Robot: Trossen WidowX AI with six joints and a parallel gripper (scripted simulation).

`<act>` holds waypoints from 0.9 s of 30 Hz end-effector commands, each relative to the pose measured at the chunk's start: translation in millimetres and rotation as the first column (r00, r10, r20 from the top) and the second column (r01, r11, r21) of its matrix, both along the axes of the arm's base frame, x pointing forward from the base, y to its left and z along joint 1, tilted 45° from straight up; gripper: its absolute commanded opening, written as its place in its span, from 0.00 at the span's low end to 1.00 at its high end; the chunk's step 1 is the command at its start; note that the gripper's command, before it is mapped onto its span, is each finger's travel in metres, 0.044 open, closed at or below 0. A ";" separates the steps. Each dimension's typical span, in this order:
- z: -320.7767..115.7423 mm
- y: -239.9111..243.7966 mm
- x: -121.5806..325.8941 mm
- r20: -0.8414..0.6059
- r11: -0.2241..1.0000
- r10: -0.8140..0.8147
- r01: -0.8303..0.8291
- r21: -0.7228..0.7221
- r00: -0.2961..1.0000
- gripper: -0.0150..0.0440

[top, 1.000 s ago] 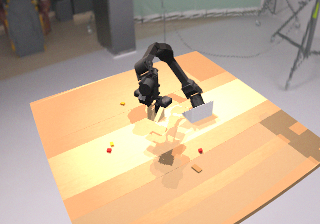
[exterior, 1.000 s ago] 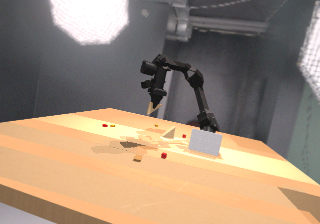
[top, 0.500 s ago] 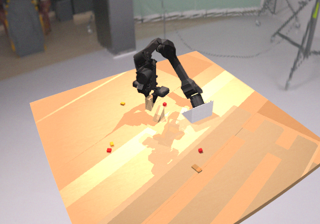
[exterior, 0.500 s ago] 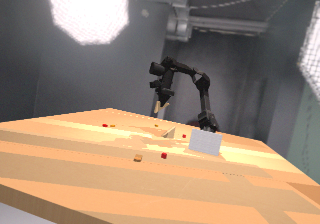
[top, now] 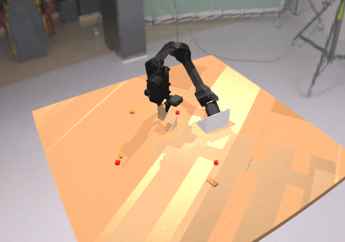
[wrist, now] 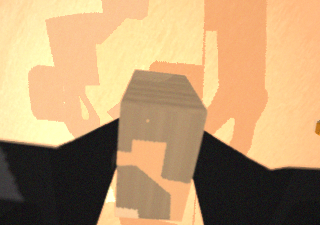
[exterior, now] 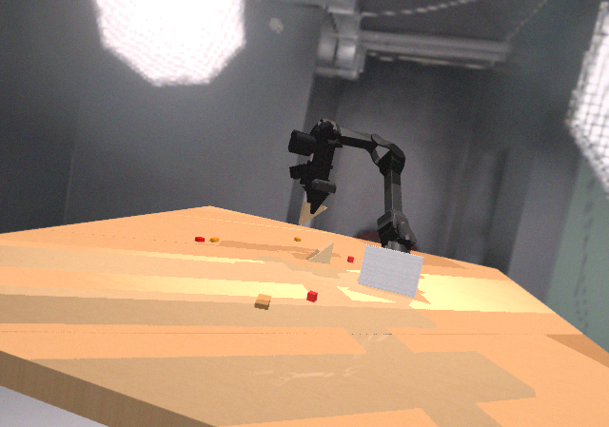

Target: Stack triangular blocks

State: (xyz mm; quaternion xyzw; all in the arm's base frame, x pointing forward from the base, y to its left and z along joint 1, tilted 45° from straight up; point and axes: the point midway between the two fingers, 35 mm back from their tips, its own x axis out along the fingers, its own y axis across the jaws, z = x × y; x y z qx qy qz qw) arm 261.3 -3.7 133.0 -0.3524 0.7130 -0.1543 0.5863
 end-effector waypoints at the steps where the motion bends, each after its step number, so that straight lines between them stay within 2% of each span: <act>1: -9.3 -11.4 -6.8 -0.006 1.000 -0.007 0.007 -0.008 1.000 0.25; 19: -46.5 -53.0 -33.9 -0.017 0.999 -0.034 0.033 -0.019 0.999 0.25; 27: -47.0 -55.5 -33.6 -0.017 0.999 -0.029 0.029 -0.017 0.999 0.25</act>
